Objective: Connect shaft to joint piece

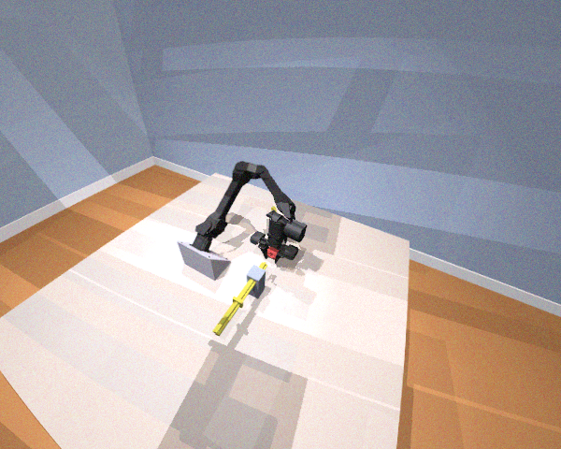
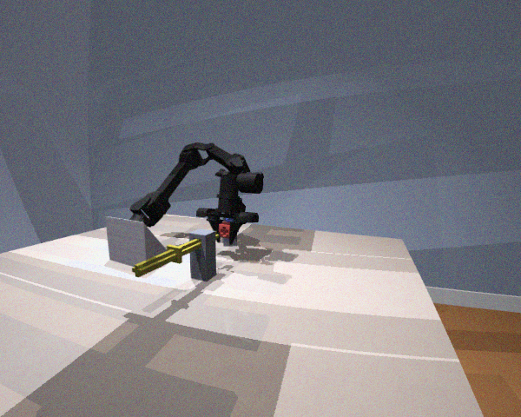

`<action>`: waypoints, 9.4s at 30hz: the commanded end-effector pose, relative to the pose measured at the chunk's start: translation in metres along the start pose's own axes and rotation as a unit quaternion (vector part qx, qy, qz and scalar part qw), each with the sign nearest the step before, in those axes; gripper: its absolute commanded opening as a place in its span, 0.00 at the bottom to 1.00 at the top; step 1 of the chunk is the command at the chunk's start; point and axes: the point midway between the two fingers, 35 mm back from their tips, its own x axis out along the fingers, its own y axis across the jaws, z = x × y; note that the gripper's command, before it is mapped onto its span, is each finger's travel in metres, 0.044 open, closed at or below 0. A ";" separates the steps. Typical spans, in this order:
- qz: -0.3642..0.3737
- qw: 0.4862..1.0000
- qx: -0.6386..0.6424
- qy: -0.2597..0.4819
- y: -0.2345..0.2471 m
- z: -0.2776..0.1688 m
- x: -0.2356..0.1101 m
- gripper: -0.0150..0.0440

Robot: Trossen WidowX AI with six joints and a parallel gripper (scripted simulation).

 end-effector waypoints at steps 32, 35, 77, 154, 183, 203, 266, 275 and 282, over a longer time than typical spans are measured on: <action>0.013 0.999 -0.003 -0.050 0.003 -0.003 -0.006 1.00; 0.014 0.995 -0.004 -0.096 0.003 -0.004 -0.013 1.00; -0.115 0.930 0.332 -0.105 0.006 -0.029 -0.155 1.00; 0.116 0.002 0.993 -0.008 0.002 -0.107 -0.087 1.00; 0.079 0.382 0.920 -0.042 -0.013 -0.219 -0.080 1.00; 0.052 0.673 0.736 -0.051 0.002 -0.319 -0.057 1.00; 0.073 0.001 0.997 0.017 0.001 -0.324 0.018 1.00; 0.073 0.001 0.997 0.017 0.001 -0.321 0.032 1.00; 0.073 0.001 0.997 0.017 0.002 -0.319 0.043 1.00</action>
